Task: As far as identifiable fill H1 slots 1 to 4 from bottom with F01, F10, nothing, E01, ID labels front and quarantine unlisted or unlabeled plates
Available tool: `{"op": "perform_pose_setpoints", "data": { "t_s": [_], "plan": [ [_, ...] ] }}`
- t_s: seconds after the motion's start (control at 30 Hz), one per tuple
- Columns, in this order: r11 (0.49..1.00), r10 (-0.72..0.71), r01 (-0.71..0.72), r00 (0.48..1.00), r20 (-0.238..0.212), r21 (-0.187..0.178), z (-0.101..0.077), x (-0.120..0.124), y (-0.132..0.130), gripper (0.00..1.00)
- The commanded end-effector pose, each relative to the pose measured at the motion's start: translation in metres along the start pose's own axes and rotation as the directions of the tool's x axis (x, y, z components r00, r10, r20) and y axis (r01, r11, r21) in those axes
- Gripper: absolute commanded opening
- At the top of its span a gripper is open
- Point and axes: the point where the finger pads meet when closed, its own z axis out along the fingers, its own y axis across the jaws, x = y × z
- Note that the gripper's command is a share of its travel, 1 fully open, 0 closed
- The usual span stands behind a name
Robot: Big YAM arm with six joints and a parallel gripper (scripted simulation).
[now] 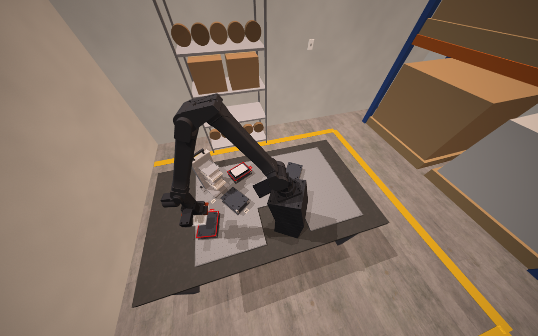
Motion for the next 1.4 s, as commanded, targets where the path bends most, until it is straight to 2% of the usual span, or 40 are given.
{"op": "perform_pose_setpoints", "data": {
  "t_s": [0.0, 0.27, 0.5, 0.6, 1.07, 1.2, 1.27, 1.3, 1.37],
  "plan": [
    [0.999, 0.001, -0.001, 1.0, 0.0, 0.04, -0.002, 0.007, -0.021, 0.86],
    [1.0, 0.0, 0.0, 1.0, 0.0, 0.029, 0.021, 0.007, -0.014, 0.86],
    [0.999, 0.001, -0.001, 1.0, 0.0, 0.036, 0.039, 0.007, -0.018, 0.86],
    [0.999, 0.001, -0.001, 1.0, 0.0, 0.04, 0.04, 0.008, -0.019, 0.86],
    [0.999, 0.0, 0.0, 1.0, 0.0, 0.032, 0.081, 0.007, -0.015, 0.86],
    [1.0, 0.0, 0.0, 1.0, 0.0, 0.032, 0.086, 0.007, -0.015, 0.86],
    [0.998, 0.002, -0.002, 1.0, -0.001, 0.055, 0.071, 0.009, -0.026, 0.86],
    [0.998, 0.002, -0.002, 1.0, -0.001, 0.057, 0.069, 0.009, -0.028, 0.86],
    [0.999, 0.001, -0.001, 1.0, -0.001, 0.042, 0.074, 0.009, -0.023, 0.86]
  ]
}}
